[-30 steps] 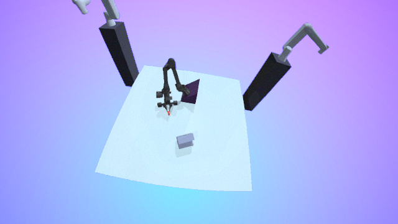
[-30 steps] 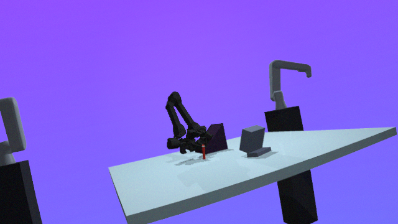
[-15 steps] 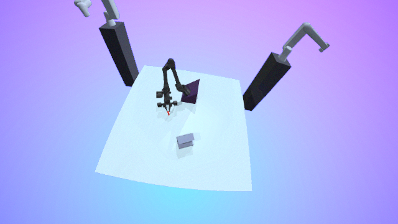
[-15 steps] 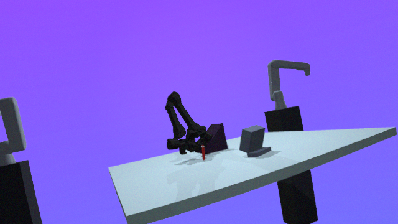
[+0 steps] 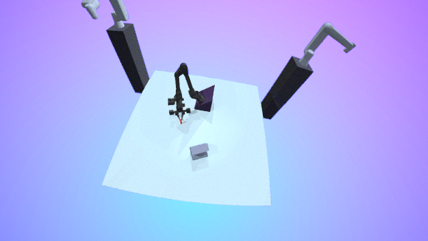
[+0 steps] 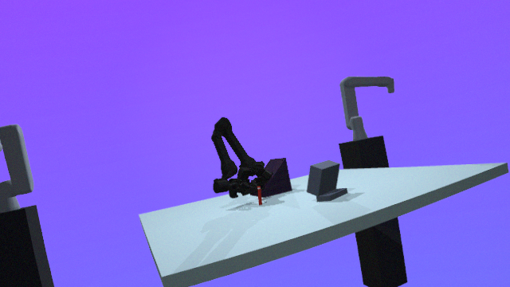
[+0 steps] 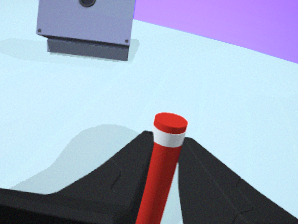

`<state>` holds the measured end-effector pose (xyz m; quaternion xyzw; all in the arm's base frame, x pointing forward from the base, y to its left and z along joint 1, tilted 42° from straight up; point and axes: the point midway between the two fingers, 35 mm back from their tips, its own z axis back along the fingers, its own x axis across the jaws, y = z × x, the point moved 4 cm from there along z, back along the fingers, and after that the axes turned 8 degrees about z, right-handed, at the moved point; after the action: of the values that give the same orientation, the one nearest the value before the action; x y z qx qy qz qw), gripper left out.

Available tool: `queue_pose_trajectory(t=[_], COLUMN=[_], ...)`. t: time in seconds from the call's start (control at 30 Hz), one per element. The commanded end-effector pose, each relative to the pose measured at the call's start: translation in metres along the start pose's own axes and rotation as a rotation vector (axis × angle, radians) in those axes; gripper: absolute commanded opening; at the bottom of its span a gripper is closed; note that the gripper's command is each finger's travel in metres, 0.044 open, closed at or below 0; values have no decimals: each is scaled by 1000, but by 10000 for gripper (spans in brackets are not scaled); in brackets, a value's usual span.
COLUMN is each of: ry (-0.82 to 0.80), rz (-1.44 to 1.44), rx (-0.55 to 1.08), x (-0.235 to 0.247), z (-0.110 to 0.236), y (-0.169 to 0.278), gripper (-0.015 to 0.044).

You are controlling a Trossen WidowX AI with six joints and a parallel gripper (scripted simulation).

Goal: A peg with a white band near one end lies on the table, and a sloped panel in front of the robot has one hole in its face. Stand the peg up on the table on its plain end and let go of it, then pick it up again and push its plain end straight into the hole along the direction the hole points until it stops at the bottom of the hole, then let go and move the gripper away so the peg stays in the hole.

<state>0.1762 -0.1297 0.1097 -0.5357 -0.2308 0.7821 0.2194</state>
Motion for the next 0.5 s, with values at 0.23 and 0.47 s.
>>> queue_pose_trajectory(t=[0.23, 0.47], ry=[4, 9], rz=[7, 15], rx=[-8, -17], x=[0, -1], z=[3, 5], y=[4, 5], gripper=[49, 49])
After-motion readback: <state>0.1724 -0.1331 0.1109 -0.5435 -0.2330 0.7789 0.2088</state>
